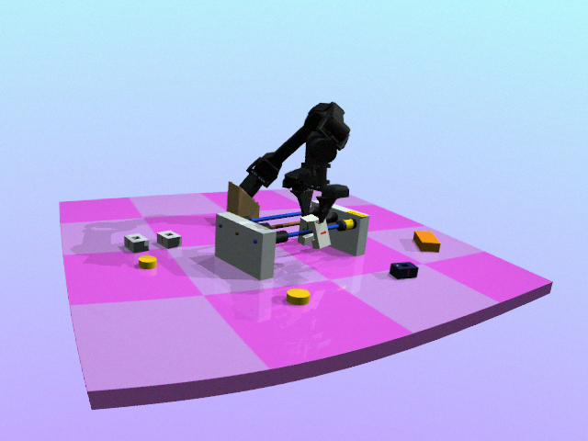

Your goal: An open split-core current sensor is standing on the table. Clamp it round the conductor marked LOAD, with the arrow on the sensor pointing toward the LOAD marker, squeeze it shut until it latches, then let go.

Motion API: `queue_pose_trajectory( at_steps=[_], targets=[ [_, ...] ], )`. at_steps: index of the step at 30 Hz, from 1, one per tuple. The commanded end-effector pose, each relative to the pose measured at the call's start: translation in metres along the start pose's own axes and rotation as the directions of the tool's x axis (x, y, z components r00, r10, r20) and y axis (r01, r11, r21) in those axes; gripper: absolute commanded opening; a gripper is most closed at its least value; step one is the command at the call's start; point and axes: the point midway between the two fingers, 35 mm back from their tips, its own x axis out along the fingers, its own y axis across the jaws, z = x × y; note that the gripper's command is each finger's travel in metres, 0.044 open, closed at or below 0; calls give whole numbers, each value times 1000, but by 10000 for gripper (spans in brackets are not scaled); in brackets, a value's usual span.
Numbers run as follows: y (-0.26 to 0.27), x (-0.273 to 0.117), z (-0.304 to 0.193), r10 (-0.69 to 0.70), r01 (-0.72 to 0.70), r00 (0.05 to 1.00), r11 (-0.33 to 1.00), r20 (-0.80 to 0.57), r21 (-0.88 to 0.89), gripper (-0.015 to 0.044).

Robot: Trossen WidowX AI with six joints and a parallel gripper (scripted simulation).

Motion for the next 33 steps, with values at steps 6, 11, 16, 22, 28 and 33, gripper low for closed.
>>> queue_pose_trajectory(
  at_steps=[6, 11, 16, 22, 28, 33],
  targets=[
    [0, -1, -1, 5, -5, 1000, 1000, -1, 0, 315],
    [0, -1, -1, 5, -5, 1000, 1000, -1, 0, 440],
    [0, -1, -1, 5, -5, 1000, 1000, -1, 0, 440],
    [0, 34, -2, -60, 60, 998, 998, -6, -1, 440],
    [0, 37, -2, -66, 66, 998, 998, -6, -1, 440],
    [0, 41, -2, -66, 66, 998, 998, -6, -1, 440]
  ],
)
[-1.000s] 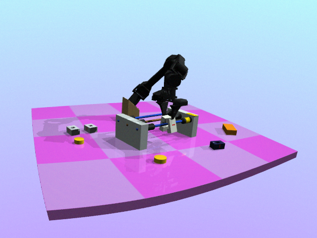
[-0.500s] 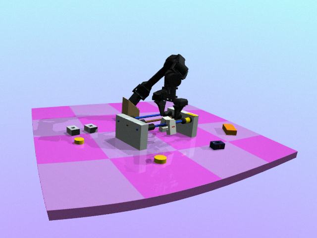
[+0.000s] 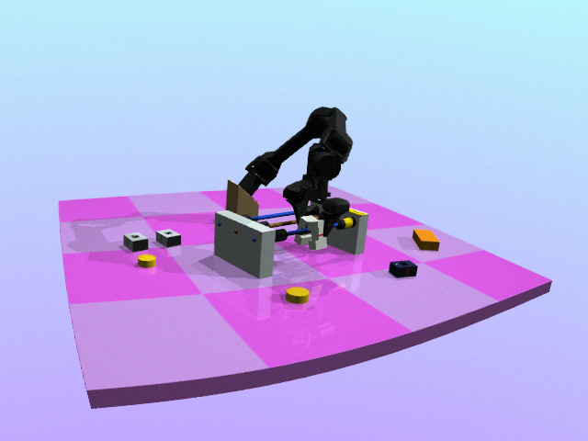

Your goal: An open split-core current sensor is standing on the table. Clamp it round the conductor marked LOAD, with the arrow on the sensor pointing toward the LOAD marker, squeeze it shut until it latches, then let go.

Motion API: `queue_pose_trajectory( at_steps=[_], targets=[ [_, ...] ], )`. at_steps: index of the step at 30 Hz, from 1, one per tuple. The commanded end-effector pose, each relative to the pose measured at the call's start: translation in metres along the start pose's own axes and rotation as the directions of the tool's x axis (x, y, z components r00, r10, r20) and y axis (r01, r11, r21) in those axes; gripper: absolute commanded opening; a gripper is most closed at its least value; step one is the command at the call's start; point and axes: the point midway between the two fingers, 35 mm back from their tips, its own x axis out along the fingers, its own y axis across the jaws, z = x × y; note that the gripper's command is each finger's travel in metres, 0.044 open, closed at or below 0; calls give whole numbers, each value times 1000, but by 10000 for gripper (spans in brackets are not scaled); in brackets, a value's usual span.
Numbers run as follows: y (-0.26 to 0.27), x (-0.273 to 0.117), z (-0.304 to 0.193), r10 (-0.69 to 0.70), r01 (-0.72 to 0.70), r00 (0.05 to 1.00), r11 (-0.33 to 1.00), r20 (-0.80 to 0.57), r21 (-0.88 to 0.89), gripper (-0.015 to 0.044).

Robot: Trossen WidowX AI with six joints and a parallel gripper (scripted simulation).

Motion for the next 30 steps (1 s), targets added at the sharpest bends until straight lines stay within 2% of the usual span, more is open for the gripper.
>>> queue_pose_trajectory(
  at_steps=[1, 22, 30],
  targets=[
    [-1, 8, 1, -11, 11, 1000, 1000, -2, 6, 440],
    [-2, 33, 1, -10, 10, 1000, 1000, -3, 6, 440],
    [0, 28, 1, -4, 4, 1000, 1000, 5, -2, 387]
  ],
)
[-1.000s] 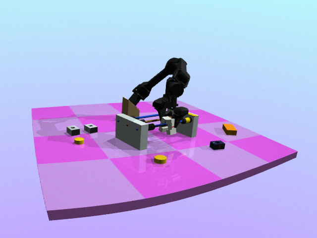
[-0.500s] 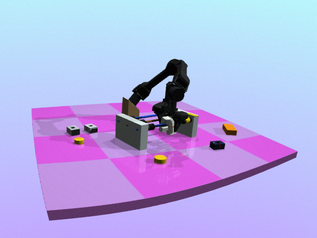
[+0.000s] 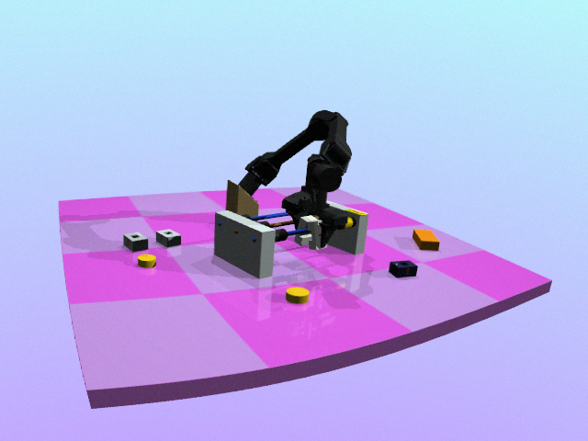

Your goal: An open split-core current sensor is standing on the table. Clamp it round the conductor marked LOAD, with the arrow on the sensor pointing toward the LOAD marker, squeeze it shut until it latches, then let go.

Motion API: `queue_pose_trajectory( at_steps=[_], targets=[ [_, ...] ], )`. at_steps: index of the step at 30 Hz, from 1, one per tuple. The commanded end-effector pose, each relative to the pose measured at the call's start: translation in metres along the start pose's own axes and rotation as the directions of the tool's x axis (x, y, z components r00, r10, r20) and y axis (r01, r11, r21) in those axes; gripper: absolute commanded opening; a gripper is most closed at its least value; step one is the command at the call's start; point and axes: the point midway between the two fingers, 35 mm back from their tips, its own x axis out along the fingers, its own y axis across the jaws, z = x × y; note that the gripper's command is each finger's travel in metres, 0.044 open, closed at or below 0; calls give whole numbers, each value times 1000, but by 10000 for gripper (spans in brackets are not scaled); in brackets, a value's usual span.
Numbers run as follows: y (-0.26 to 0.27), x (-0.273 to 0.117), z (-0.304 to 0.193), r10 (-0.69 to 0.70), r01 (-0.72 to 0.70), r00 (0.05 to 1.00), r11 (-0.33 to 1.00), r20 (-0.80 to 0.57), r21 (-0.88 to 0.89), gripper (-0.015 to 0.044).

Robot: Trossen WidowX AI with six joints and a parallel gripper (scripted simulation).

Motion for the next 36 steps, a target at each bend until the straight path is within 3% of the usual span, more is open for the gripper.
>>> queue_pose_trajectory(
  at_steps=[1, 15, 26, 36],
  targets=[
    [0, 0, 0, 1, -1, 1000, 1000, 0, -2, 380],
    [0, 0, 0, 1, -1, 1000, 1000, 0, -2, 287],
    [0, 0, 0, 1, -1, 1000, 1000, 0, -2, 0],
    [0, 0, 0, 1, -1, 1000, 1000, 0, -2, 0]
  ],
)
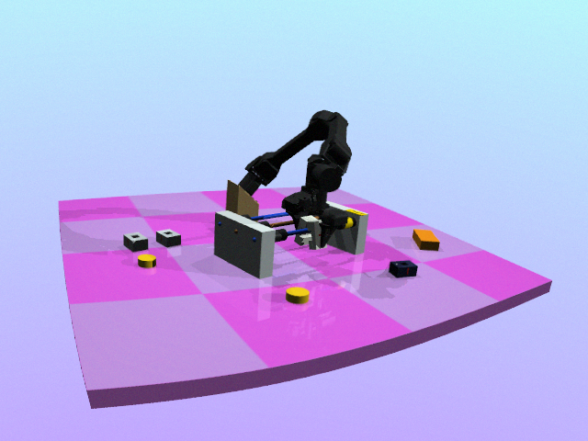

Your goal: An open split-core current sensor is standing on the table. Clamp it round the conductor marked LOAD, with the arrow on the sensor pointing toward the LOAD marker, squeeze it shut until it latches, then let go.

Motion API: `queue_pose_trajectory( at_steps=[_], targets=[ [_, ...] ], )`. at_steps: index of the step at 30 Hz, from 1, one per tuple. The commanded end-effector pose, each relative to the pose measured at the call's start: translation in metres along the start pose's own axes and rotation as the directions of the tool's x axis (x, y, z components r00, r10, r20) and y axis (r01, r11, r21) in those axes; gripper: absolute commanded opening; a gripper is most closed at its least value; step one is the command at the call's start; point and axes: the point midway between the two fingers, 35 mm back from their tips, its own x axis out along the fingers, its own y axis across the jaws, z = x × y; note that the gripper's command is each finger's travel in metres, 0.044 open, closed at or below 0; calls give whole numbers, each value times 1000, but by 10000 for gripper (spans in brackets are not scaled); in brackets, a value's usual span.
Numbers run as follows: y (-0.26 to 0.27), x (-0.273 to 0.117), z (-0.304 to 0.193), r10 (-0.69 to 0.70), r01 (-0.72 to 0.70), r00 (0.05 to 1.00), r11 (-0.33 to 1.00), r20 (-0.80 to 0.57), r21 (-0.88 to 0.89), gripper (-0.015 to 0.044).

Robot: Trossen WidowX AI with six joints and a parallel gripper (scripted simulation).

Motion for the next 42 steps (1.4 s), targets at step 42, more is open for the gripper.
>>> queue_pose_trajectory(
  at_steps=[42],
  targets=[
    [1, -2, 1, 31, -31, 1000, 1000, 1, 2, 0]
  ],
)
